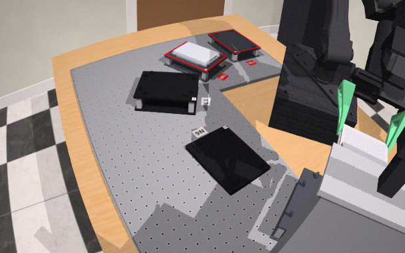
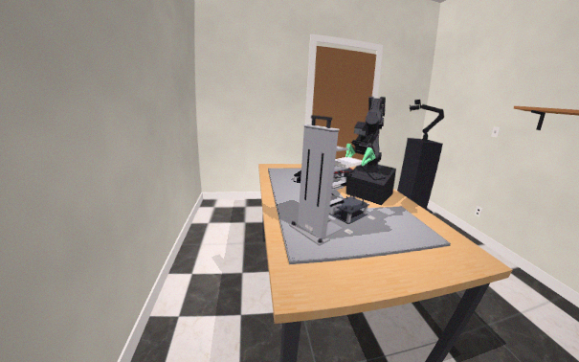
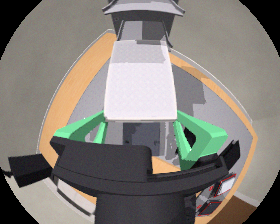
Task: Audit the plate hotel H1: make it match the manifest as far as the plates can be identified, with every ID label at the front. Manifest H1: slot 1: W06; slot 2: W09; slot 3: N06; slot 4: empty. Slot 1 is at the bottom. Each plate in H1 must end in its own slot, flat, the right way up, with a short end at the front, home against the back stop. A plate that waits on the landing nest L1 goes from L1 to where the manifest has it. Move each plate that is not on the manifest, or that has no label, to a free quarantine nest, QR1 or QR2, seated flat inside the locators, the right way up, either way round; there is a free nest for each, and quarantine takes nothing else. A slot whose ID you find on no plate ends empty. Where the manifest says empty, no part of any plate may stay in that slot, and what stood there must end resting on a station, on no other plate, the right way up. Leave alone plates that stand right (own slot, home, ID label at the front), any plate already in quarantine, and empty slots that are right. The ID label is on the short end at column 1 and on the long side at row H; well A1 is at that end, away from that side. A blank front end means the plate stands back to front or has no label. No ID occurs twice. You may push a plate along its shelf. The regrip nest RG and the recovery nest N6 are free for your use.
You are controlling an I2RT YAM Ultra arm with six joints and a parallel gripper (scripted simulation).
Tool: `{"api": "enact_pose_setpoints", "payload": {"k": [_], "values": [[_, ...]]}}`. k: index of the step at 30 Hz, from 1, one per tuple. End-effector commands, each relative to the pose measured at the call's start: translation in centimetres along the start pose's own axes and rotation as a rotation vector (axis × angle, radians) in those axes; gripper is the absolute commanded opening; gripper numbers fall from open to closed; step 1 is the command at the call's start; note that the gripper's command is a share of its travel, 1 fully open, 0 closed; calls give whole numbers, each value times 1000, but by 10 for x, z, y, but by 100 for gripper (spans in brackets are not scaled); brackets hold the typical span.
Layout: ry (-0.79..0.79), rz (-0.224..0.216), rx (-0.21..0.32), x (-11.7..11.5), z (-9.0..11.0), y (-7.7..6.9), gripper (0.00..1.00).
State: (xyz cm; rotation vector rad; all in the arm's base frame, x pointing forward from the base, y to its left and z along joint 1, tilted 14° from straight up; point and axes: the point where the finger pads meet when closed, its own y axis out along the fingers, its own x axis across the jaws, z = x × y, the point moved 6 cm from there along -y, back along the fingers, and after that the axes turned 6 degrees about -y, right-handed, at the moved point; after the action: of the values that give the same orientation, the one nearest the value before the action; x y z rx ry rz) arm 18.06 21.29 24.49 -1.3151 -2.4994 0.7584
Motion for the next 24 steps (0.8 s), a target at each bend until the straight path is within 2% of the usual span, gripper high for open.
{"api": "enact_pose_setpoints", "payload": {"k": [1, 4, 5, 7, 19, 21, 22, 24], "values": [[10, 11, -17, -2, 2, -8, 86], [9, 11, -16, -2, 3, -9, 86], [26, 7, -52, -2, -8, -14, 86], [8, 11, -13, -2, 7, -11, 86], [8, 11, -14, -1, 18, -22, 86], [8, 11, -14, -1, 18, -22, 86], [22, 5, -43, 0, 7, -28, 86], [8, 12, -13, 0, 22, -25, 86]]}}
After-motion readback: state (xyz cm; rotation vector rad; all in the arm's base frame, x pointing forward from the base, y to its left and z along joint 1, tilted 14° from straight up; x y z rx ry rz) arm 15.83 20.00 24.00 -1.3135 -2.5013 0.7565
